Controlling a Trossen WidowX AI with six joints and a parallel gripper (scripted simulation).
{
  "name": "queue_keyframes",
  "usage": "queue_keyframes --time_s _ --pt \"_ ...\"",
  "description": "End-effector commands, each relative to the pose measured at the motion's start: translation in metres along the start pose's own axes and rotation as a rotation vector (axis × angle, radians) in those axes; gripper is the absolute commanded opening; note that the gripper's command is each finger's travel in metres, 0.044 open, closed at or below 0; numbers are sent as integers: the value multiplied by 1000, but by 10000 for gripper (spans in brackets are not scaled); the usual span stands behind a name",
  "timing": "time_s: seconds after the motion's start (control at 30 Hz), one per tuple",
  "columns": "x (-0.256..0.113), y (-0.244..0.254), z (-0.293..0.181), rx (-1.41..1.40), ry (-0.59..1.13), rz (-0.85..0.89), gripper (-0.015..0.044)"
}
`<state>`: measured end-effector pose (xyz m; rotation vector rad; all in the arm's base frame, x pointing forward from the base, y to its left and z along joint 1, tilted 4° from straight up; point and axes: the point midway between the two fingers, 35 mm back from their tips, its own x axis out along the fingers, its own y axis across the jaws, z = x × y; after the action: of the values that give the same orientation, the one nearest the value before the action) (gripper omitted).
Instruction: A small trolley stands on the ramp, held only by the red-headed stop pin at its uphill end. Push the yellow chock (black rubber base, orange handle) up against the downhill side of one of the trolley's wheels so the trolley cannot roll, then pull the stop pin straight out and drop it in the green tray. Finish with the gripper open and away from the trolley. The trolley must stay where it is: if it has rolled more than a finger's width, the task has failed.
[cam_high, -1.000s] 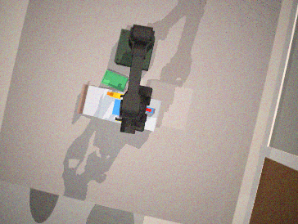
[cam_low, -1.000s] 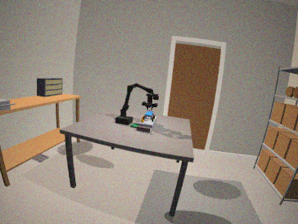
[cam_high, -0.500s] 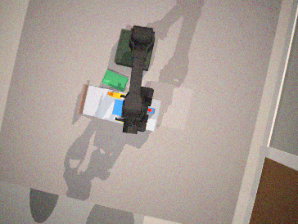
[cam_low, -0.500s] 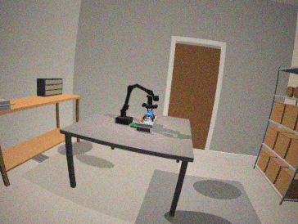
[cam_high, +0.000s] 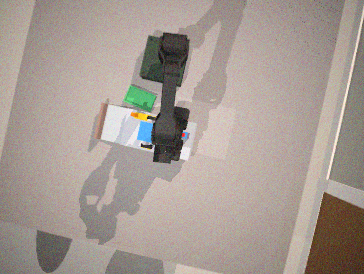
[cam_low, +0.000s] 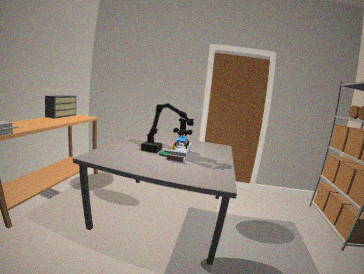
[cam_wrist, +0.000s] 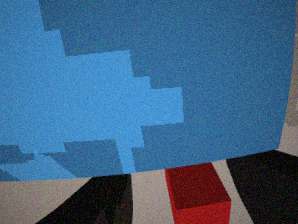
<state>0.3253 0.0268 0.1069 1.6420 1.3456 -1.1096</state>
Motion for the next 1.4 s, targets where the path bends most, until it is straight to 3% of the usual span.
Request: queue_keyframes --time_s 0.0,0.13,0.43,1.37 --pt "0 0 0 0 0 0 164" --pt "0 0 0 0 0 0 59" --pt "0 0 0 0 0 0 0" --pt "-17 -2 -1 8 4 -4 0"
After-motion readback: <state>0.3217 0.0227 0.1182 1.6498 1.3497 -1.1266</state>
